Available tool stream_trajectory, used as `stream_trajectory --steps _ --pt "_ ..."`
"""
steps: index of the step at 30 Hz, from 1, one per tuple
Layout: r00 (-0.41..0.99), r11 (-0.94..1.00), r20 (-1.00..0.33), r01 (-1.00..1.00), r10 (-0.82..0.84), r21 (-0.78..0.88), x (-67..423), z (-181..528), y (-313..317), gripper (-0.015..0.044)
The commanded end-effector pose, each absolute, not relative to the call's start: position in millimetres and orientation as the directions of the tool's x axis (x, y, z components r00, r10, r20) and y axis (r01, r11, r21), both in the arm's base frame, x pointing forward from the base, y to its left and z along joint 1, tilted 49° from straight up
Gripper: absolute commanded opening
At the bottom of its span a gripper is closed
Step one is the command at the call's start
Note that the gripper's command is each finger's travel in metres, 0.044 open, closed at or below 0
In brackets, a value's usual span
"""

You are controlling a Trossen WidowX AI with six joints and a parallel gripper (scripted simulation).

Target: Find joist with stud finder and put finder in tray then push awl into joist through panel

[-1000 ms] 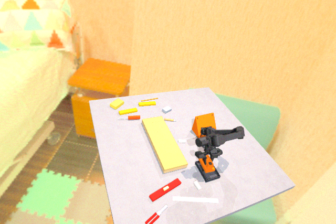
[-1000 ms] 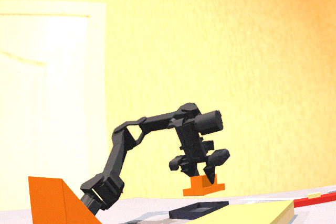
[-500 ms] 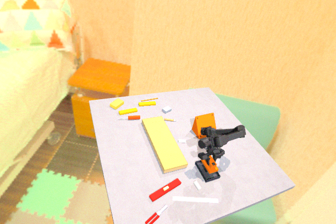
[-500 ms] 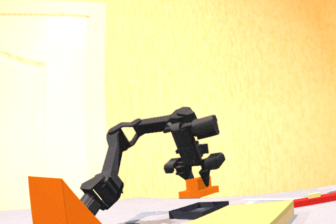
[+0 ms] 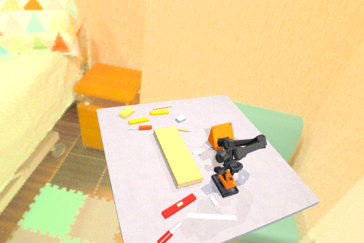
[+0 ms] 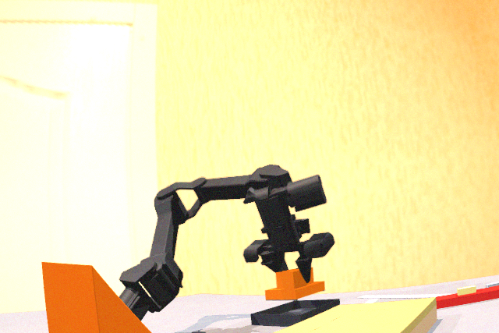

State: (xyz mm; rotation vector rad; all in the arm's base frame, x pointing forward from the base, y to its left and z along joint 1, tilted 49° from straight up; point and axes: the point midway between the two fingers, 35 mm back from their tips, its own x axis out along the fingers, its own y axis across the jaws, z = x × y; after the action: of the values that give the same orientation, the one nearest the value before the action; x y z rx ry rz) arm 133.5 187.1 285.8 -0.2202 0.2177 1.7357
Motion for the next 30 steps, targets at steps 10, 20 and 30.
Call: stream_trajectory --steps 10,20,30 --pt "-0.172 -0.172 -0.272 -0.985 0.947 0.025 132.0 278.2 193.4 0.0000" --pt "-0.171 -0.170 -0.271 -0.985 0.947 0.025 131.1 274.4 198.4 0.0000" --pt "-0.169 -0.169 -0.267 -0.985 0.949 0.025 129.9 271.4 203.3 0.0000"
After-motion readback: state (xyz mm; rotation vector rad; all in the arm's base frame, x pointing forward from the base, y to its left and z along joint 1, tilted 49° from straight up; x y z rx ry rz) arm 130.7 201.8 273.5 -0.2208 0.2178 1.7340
